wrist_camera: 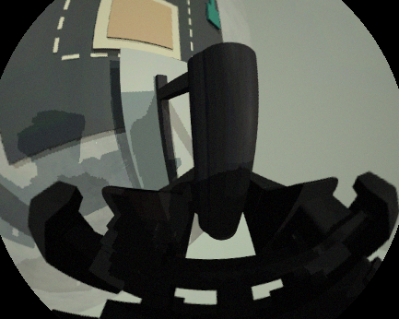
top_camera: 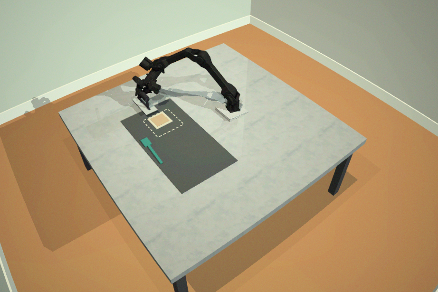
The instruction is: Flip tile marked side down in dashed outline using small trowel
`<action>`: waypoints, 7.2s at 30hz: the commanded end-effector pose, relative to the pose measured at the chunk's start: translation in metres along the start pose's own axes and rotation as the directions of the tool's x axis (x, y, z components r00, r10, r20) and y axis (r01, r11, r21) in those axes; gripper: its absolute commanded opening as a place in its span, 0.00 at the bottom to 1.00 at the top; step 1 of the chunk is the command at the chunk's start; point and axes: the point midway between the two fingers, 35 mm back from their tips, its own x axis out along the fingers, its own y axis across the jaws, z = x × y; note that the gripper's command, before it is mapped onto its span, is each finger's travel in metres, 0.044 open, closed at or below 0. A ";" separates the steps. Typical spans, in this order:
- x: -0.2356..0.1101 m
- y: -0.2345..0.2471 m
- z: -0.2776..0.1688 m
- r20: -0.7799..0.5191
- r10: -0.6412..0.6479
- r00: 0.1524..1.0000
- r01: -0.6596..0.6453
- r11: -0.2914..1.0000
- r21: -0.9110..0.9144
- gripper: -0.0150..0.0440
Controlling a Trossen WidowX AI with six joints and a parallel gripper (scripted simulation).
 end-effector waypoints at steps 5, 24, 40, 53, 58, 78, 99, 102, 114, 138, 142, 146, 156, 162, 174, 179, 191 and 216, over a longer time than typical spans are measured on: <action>0.009 0.009 0.001 0.005 -0.009 1.000 0.009 1.000 -0.006 0.25; 0.016 0.017 0.016 0.006 -0.009 1.000 0.009 1.000 -0.005 0.25; 0.013 0.013 0.019 0.006 -0.009 1.000 0.009 1.000 -0.005 0.25; -0.004 -0.007 -0.004 0.005 -0.009 1.000 0.009 1.000 -0.006 0.25; -0.011 -0.013 -0.011 0.005 -0.009 1.000 0.009 1.000 -0.007 0.25; 0.030 -0.050 0.073 0.020 0.057 0.998 -0.057 0.998 -0.004 0.25; 0.062 -0.078 0.196 0.025 0.115 0.993 -0.115 0.993 -0.004 0.25; 0.065 -0.080 0.214 0.024 0.119 0.993 -0.119 0.993 -0.004 0.25; 0.068 -0.085 0.285 0.017 0.129 0.992 -0.129 0.992 -0.003 0.25; 0.052 -0.071 0.412 0.015 0.119 0.993 -0.119 0.993 -0.021 0.25; 0.047 -0.067 0.432 0.016 0.112 0.994 -0.112 0.993 -0.022 0.25; 0.040 -0.063 0.451 0.013 0.099 0.995 -0.099 0.995 -0.015 0.25; 0.022 -0.050 0.498 0.012 0.060 0.998 -0.060 0.998 0.006 0.25; 0.009 -0.041 0.522 0.014 0.033 0.999 -0.033 0.999 0.023 0.25; -0.012 -0.025 0.556 0.025 -0.011 1.000 0.010 0.999 0.048 0.25; -0.012 -0.025 0.556 0.025 -0.011 1.000 0.010 0.999 0.048 0.25; 0.000 -0.012 0.557 0.025 -0.011 1.000 0.010 0.999 0.048 0.25; 0.012 0.003 0.558 0.025 -0.011 1.000 0.009 0.999 0.048 0.74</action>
